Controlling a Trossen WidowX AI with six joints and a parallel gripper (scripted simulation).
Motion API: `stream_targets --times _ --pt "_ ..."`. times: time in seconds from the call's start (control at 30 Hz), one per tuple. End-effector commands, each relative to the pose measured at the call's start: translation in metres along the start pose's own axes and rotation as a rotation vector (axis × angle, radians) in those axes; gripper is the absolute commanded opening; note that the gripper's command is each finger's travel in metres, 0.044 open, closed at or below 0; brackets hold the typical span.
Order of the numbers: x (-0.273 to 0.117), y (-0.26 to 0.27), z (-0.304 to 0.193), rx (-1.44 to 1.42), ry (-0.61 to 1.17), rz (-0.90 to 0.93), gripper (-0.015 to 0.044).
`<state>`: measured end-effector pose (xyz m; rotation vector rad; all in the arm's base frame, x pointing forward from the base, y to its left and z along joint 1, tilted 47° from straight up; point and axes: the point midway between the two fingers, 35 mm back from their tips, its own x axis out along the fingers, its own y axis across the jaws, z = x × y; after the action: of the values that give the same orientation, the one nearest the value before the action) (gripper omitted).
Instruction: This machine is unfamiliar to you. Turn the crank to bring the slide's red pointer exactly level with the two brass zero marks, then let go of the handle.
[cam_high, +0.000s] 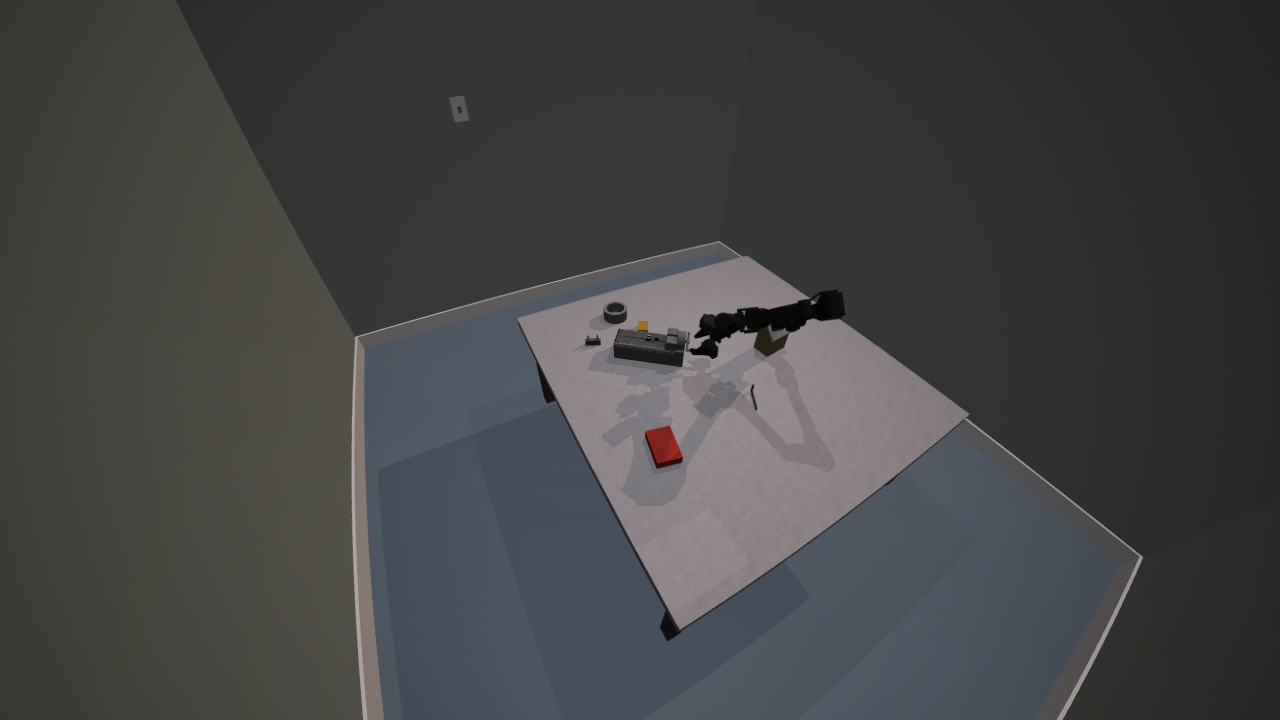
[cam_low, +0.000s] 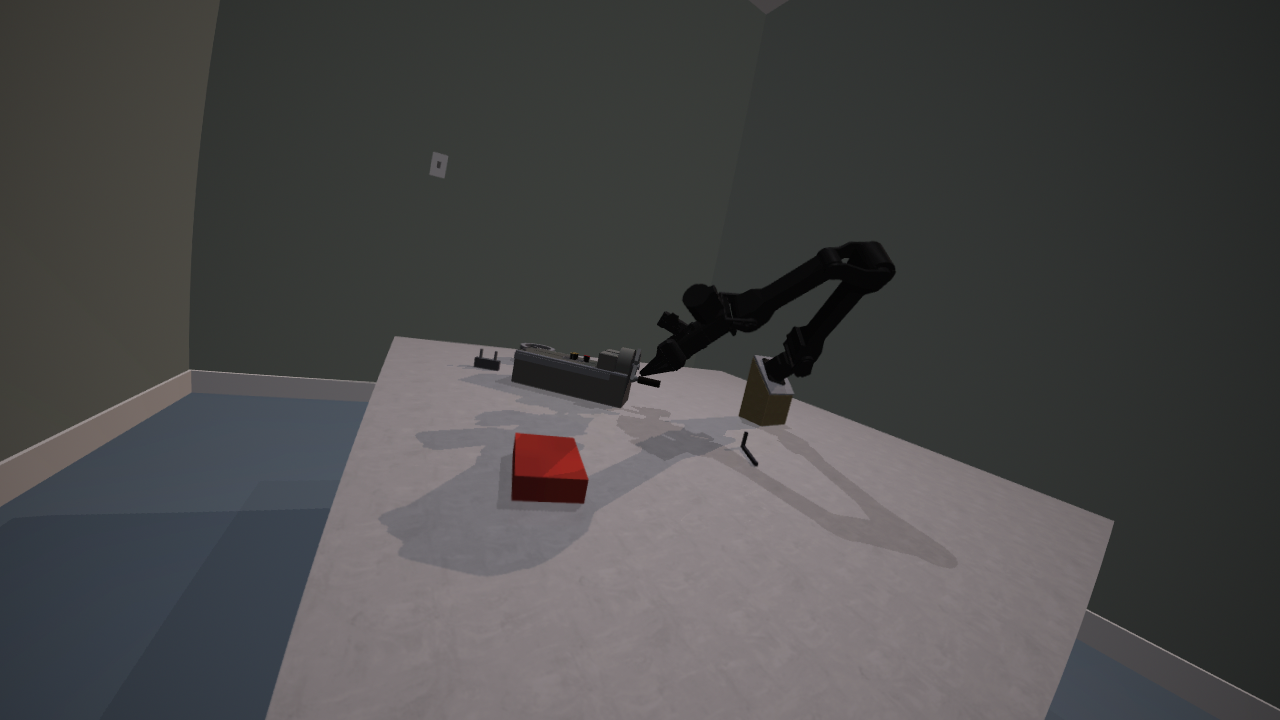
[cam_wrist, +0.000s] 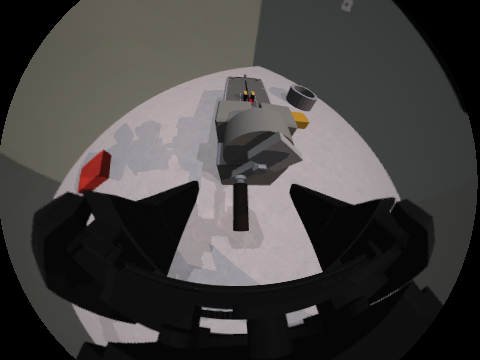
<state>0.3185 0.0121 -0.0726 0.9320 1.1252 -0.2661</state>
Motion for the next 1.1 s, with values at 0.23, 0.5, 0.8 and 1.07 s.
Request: stream_targets --times 0.23,0.5,0.8,1.07 --pt "-0.05 0.003 0.057 -0.009 -0.013 -0.003 0.044" --pt "-0.077 -0.002 0.081 -0.004 -0.006 0.005 0.044" --pt "-0.049 -0.003 0.118 -0.058 0.003 0.078 0.044" --pt "-0.021 -0.011 0.149 -0.109 0.002 0.146 0.044"
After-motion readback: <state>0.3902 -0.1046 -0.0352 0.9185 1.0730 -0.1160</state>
